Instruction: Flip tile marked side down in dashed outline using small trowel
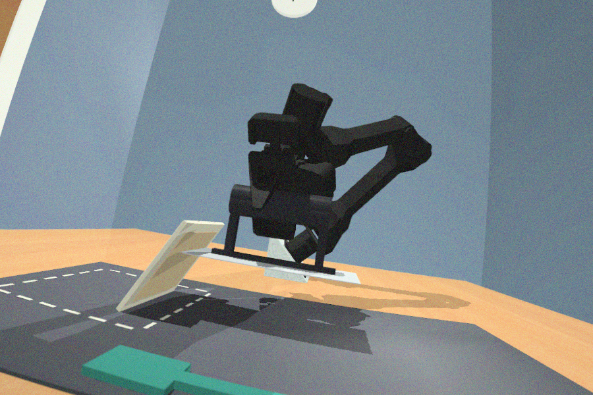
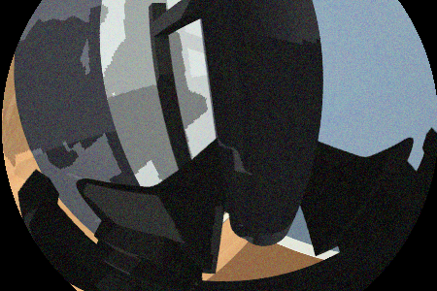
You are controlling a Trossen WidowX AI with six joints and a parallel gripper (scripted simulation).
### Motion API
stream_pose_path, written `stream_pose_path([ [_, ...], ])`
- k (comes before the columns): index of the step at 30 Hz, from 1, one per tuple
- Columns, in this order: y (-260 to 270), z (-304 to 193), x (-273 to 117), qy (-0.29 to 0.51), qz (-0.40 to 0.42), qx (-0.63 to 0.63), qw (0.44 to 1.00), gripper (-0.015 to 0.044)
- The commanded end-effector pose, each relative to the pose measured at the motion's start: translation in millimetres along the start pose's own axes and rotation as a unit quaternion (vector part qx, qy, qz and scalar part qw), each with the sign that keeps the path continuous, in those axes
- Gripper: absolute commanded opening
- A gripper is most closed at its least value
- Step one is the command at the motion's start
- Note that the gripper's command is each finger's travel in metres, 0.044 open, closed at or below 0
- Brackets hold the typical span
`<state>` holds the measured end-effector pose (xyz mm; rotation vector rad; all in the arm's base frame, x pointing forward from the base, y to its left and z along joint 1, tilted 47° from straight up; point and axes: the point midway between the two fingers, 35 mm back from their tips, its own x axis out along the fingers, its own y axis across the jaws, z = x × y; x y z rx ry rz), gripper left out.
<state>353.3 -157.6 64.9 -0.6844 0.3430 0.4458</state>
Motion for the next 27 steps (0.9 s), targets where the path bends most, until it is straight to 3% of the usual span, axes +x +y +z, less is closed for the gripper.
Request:
stream_pose_path([
  [1,-7,-12,-3,0.002,-0.008,-0.005,1.0,0.0],
  [27,0,-51,3,0.003,-0.008,-0.006,1.0,0.0],
])
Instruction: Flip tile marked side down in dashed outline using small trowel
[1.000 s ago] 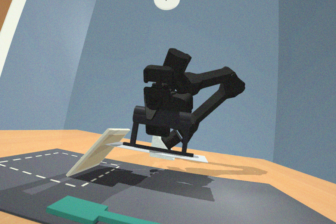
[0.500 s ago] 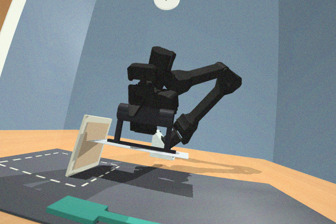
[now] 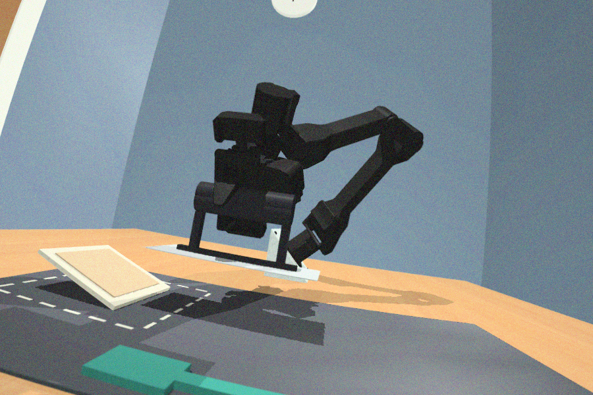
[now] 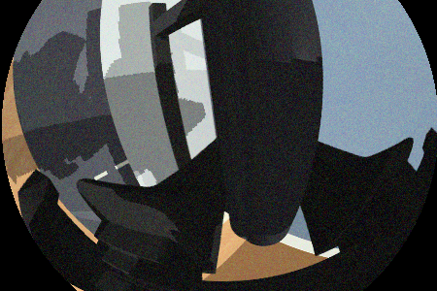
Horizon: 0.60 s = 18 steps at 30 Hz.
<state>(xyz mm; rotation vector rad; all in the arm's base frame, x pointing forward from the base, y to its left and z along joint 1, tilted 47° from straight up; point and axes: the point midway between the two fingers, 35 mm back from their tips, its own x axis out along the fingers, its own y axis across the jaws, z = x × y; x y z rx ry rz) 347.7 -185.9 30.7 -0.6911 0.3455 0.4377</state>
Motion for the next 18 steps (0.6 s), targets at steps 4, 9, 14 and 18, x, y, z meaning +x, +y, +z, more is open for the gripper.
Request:
stream_pose_path([
  [4,3,-14,4,0.0,-0.005,-0.004,1.0,0.0],
  [9,8,-23,9,0.0,-0.005,-0.004,1.0,0.0],
  [14,15,-31,15,0.0,-0.005,-0.004,1.0,0.0],
  [18,20,-35,19,-0.001,-0.005,-0.004,1.0,0.0],
])
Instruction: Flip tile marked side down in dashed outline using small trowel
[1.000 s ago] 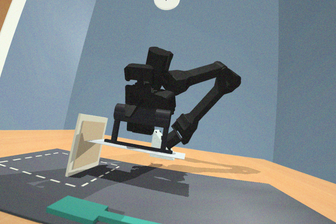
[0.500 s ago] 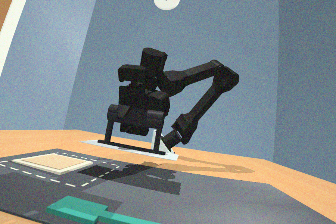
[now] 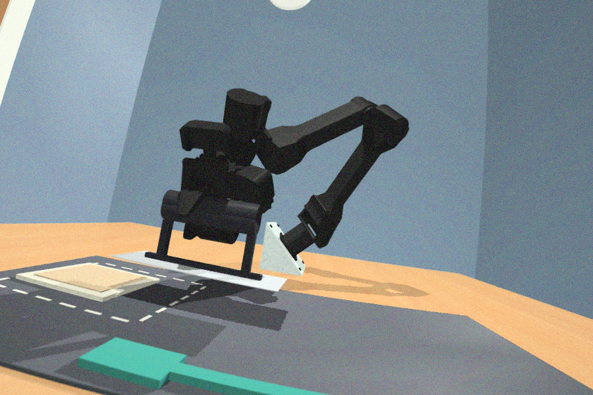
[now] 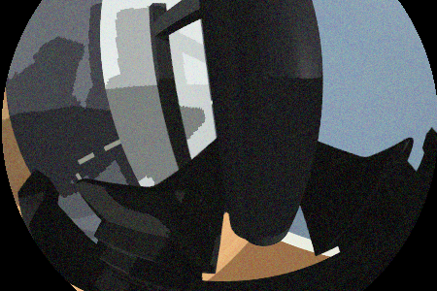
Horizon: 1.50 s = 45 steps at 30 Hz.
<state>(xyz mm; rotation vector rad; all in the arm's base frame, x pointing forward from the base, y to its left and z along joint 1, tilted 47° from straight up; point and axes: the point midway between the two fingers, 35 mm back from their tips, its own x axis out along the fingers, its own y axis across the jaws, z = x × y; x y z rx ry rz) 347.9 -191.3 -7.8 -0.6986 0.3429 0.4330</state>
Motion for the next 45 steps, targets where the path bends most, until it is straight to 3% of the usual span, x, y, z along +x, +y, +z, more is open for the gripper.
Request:
stream_pose_path([
  [1,3,-3,3,-0.001,-0.002,-0.001,1.0,0.0],
  [22,-44,93,-37,-0.001,-0.001,0.001,1.0,0.0],
  [45,-45,94,-38,-0.001,-0.001,0.001,1.0,0.0],
])
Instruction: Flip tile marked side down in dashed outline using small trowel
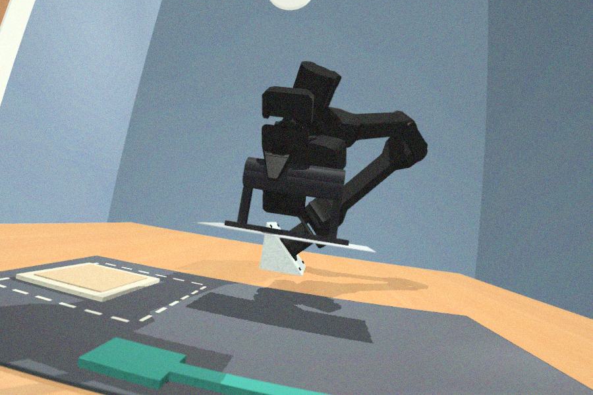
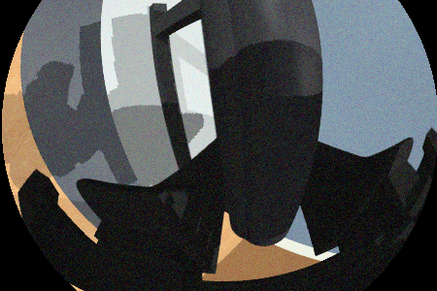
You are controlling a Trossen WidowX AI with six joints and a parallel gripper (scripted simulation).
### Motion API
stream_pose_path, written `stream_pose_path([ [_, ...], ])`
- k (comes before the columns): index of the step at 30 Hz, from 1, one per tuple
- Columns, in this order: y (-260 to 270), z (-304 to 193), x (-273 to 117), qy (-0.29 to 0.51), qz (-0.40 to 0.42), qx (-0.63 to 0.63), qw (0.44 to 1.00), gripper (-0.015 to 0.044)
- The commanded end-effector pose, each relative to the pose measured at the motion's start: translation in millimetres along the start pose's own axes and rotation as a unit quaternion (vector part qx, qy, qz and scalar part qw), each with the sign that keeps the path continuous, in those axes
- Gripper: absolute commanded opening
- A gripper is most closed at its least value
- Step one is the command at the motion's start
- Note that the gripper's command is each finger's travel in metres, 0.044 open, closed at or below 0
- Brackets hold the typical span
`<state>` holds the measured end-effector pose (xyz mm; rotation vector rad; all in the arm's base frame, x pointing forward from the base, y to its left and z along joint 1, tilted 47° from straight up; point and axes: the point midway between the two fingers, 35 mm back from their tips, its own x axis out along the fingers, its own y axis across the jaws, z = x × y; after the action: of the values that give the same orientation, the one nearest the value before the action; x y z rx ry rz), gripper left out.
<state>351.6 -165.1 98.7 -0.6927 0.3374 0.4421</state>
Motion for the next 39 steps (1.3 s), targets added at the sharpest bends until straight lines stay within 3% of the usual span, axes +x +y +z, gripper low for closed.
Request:
stream_pose_path([
  [1,-3,0,-1,0.003,-0.004,0.0,1.0,0.0],
  [19,-1,1,3,0.003,0.004,0.009,1.0,0.0],
  [39,-3,60,61,0.157,0.104,0.246,0.951,0.0],
])
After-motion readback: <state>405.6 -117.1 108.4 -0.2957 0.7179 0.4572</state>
